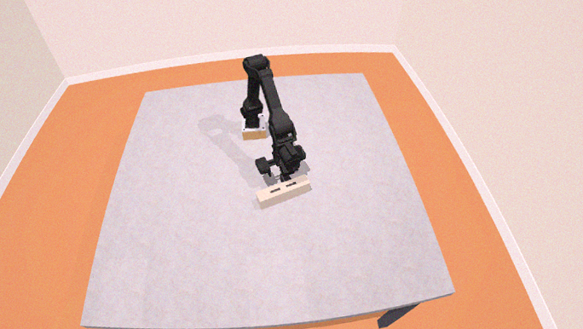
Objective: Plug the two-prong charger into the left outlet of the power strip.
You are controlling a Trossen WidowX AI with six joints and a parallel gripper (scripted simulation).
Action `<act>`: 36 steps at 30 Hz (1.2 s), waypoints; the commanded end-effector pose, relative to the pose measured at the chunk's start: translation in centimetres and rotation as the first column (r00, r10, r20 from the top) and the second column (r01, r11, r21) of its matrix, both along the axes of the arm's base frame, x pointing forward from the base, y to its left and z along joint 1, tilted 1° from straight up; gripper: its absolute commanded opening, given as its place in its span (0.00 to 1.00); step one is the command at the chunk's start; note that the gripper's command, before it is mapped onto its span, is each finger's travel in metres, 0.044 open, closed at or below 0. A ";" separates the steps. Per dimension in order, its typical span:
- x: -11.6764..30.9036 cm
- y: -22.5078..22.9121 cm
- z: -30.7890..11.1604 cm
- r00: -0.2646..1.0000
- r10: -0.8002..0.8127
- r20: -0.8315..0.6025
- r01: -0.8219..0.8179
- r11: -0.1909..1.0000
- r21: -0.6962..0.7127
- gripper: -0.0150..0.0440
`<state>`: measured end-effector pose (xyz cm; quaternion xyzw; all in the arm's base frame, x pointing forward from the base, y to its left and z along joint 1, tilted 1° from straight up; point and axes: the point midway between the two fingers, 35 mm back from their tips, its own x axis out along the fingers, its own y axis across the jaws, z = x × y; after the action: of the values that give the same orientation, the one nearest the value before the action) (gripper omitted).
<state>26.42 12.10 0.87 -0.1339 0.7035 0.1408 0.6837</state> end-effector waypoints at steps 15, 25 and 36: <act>-1.4 -0.6 0.0 1.000 0.001 0.006 -0.001 1.000 0.002 1.00; 0.0 -0.1 6.3 0.889 -0.060 0.454 -0.034 0.980 0.194 1.00; 0.1 -0.1 7.4 0.854 -0.077 0.515 -0.046 0.974 0.223 1.00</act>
<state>26.70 12.18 8.51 -0.0835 0.4714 0.1770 0.8599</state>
